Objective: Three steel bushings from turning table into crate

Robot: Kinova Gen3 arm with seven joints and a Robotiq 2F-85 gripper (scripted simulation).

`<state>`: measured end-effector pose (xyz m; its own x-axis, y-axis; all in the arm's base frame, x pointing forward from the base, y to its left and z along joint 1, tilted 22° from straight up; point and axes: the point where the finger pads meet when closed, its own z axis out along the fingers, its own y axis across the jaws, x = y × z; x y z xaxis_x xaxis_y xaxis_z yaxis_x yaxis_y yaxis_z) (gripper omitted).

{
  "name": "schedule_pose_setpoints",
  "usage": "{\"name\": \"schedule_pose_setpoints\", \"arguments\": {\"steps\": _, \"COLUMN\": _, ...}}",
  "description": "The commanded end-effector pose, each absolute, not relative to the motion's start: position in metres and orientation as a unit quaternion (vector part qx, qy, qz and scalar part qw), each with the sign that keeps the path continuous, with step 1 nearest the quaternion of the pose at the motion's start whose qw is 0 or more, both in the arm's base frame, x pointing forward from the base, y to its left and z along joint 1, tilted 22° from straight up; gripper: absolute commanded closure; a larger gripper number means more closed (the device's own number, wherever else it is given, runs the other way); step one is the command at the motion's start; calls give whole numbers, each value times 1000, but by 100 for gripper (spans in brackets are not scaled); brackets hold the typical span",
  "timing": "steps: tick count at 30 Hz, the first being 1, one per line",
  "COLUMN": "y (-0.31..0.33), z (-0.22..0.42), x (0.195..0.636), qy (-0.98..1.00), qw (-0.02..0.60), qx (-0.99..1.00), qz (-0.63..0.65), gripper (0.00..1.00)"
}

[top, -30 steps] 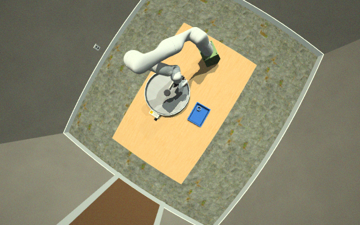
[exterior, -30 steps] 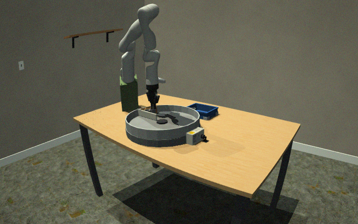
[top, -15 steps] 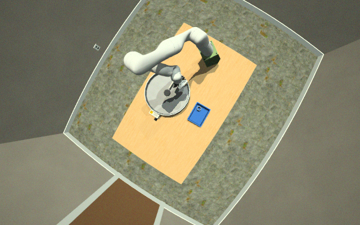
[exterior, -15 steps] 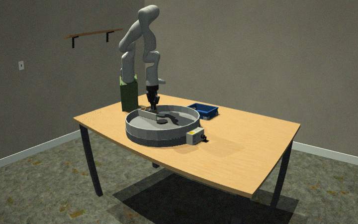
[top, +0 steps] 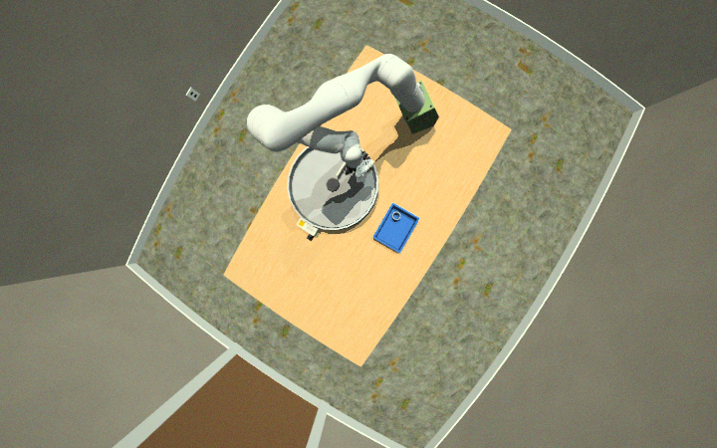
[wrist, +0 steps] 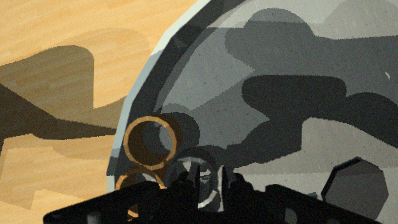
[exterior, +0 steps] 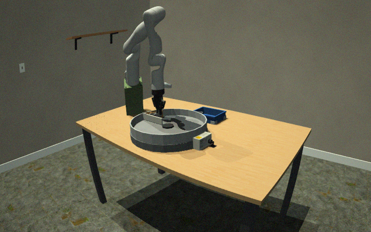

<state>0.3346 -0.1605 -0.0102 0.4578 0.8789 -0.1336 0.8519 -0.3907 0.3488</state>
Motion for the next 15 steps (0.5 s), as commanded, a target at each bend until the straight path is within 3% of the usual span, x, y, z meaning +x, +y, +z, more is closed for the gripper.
{"name": "schedule_pose_setpoints", "arguments": {"steps": 1, "y": -160, "z": -11, "x": 334, "qy": 519, "qw": 186, "qx": 833, "qz": 36, "gripper": 82}}
{"name": "schedule_pose_setpoints", "arguments": {"steps": 7, "y": -160, "z": -11, "x": 334, "qy": 519, "qw": 186, "qx": 833, "qz": 36, "gripper": 82}}
{"name": "schedule_pose_setpoints", "arguments": {"steps": 8, "y": -160, "z": -11, "x": 334, "qy": 519, "qw": 186, "qx": 833, "qz": 36, "gripper": 100}}
{"name": "schedule_pose_setpoints", "arguments": {"steps": 15, "y": -160, "z": -11, "x": 334, "qy": 519, "qw": 186, "qx": 833, "qz": 36, "gripper": 100}}
